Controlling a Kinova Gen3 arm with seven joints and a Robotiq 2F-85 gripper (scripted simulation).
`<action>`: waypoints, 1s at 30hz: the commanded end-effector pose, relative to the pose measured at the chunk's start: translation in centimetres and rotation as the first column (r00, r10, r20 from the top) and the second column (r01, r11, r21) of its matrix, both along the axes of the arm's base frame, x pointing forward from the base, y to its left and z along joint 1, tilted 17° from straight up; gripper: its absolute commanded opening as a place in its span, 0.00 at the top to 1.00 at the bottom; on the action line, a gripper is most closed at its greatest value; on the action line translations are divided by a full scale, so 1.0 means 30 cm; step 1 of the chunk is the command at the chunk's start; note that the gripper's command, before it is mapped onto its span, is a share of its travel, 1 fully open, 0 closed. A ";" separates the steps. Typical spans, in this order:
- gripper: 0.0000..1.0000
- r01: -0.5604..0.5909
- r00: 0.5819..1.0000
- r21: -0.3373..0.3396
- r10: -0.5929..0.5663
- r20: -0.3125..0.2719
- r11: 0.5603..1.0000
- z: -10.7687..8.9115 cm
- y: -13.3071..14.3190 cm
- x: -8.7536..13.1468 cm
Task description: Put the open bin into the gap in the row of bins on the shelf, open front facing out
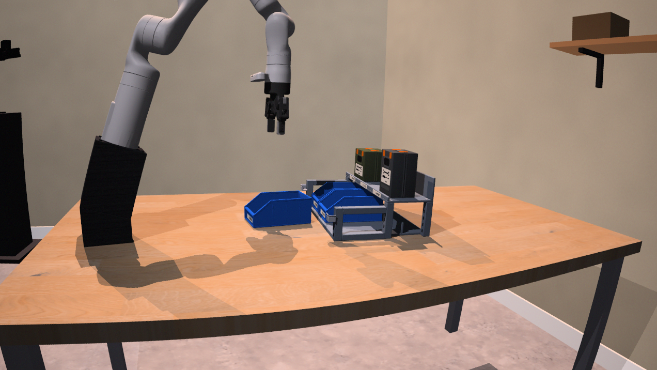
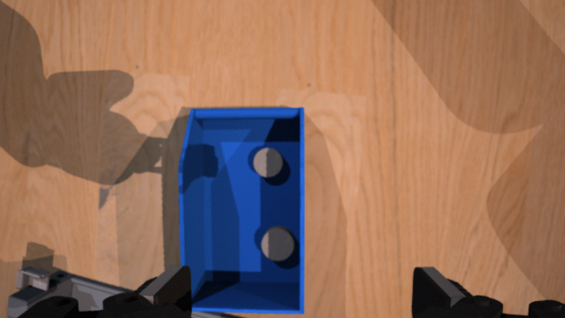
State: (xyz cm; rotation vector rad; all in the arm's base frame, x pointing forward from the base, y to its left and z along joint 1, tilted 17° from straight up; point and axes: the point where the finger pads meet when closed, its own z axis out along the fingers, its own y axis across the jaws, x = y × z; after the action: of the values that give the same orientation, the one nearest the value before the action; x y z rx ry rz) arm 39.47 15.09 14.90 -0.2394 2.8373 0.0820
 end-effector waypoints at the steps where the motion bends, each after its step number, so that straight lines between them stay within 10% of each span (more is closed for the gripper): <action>1: 0.00 0.000 1.000 0.001 0.000 0.001 1.000 0.001 0.000 0.001; 18: 0.00 0.000 1.000 0.001 0.000 0.001 1.000 0.005 0.001 -0.001; 23: 0.00 0.000 1.000 0.001 0.000 0.001 1.000 -0.170 0.016 0.051; 30: 0.00 0.000 1.000 0.001 0.000 0.001 1.000 -0.170 0.016 0.051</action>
State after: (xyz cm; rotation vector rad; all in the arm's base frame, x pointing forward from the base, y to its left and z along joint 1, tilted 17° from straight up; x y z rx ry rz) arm 40.76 15.62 10.15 -0.2370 2.8449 0.0717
